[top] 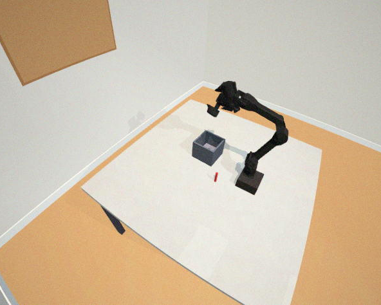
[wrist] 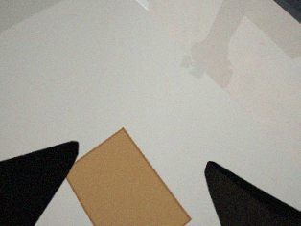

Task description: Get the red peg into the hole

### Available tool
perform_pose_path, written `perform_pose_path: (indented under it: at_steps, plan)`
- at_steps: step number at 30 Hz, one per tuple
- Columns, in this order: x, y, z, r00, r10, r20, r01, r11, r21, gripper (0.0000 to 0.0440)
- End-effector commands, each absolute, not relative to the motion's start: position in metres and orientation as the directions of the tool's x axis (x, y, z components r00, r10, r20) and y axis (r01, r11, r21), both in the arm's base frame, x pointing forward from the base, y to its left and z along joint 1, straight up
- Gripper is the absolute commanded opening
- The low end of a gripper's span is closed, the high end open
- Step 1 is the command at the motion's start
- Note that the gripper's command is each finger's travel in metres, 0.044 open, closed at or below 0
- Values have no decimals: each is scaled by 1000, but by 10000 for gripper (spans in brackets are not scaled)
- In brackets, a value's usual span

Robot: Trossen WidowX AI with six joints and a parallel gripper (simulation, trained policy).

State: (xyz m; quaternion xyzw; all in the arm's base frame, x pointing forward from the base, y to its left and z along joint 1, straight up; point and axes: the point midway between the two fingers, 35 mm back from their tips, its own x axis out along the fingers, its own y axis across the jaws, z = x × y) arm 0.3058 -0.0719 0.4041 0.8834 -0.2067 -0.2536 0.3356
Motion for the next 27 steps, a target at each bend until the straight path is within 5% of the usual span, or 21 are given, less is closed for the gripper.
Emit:
perform_pose_path:
  at_steps: [1, 13, 27]
  plan:
    - [315, -52, 386, 809, -461, -364, -91, -711, 698, 440]
    - [322, 17, 322, 801, -206, -562, 305, -667, 680, 440]
    - [296, 78, 245, 609, -1, -793, 709, -448, 545, 440]
